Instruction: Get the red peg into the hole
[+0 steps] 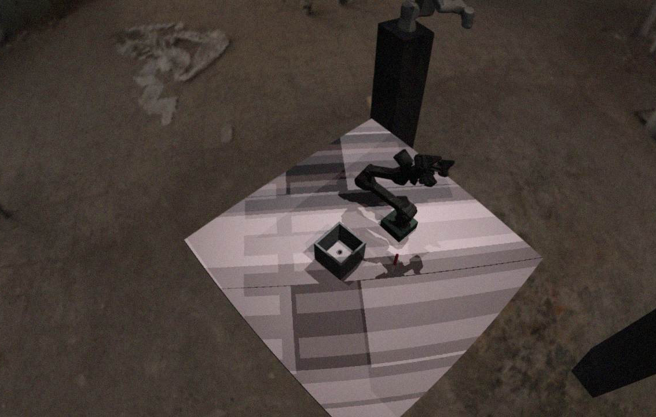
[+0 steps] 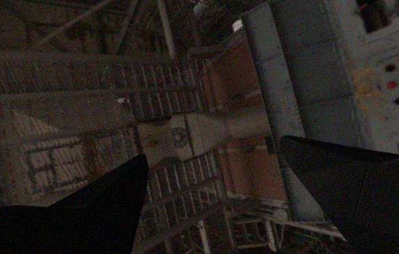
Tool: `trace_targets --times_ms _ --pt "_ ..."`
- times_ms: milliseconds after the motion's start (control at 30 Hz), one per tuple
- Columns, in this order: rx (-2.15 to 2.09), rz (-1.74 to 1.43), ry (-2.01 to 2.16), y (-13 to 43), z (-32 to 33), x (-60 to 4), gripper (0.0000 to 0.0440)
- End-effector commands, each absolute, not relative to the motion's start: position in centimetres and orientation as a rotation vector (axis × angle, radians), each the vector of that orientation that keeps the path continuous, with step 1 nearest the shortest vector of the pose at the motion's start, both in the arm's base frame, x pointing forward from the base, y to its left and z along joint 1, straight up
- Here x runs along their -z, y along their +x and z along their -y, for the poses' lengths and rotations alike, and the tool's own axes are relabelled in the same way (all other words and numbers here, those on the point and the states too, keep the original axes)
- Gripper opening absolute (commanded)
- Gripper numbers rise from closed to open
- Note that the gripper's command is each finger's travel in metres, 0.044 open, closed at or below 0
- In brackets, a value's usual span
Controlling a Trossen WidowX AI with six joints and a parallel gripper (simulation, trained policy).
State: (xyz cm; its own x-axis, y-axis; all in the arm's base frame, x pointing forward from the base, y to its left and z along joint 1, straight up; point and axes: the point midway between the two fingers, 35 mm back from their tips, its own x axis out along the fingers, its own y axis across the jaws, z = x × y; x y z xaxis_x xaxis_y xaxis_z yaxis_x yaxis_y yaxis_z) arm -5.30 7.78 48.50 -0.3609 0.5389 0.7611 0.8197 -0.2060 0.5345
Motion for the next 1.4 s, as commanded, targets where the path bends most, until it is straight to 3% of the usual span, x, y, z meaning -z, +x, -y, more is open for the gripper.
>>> trace_targets --times_ms 0,67,733,1367 --pt "1.591 1.814 -1.612 -5.4 -8.1 -48.4 0.0423" --pt "1.592 1.858 -1.647 -5.5 -8.9 -48.3 0.0440" --pt "1.422 2.271 -2.327 -1.2 -18.9 -43.6 0.0440" --pt "0.742 2.660 -2.953 7.2 -23.3 -34.7 0.0440"
